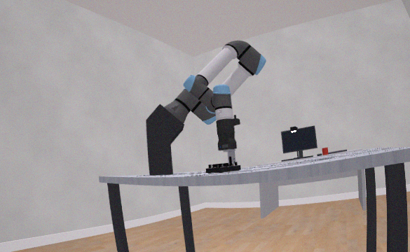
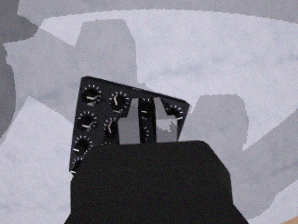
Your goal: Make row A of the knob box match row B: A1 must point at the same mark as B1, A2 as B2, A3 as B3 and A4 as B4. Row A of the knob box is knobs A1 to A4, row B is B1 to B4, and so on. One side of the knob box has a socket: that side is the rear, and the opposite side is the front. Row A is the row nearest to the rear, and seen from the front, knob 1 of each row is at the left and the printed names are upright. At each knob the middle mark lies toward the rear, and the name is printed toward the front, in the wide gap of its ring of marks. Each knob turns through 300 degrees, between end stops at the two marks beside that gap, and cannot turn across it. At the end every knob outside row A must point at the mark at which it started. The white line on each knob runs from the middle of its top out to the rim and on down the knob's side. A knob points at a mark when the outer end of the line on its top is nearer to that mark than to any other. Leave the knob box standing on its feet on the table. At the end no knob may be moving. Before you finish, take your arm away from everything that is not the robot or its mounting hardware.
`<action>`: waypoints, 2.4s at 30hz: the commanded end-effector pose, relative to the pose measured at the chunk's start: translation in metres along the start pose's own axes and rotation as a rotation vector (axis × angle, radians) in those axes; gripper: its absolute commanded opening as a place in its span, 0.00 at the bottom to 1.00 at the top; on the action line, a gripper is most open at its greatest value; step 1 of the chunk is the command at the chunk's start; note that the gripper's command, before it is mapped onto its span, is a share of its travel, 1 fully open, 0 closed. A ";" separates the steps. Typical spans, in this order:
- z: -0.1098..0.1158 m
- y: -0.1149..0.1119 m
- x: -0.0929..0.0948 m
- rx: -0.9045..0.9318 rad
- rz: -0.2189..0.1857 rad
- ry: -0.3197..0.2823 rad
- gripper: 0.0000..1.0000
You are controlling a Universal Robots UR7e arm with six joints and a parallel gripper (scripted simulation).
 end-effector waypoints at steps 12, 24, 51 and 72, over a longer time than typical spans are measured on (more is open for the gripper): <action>0.000 0.002 0.000 -0.027 0.002 -0.002 0.30; 0.000 0.002 0.000 -0.143 0.002 -0.002 0.30; -0.001 0.003 0.000 -0.657 0.003 -0.002 0.30; 0.000 0.003 0.000 -0.940 0.002 -0.003 0.30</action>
Point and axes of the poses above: the point where the finger pads meet when closed, its own x axis out along the fingers, its own y axis across the jaws, z = x × y, the point moved 7 cm from there along -x, back along the fingers, and after that the axes turned 10 degrees about x, right-handed, at the moved point
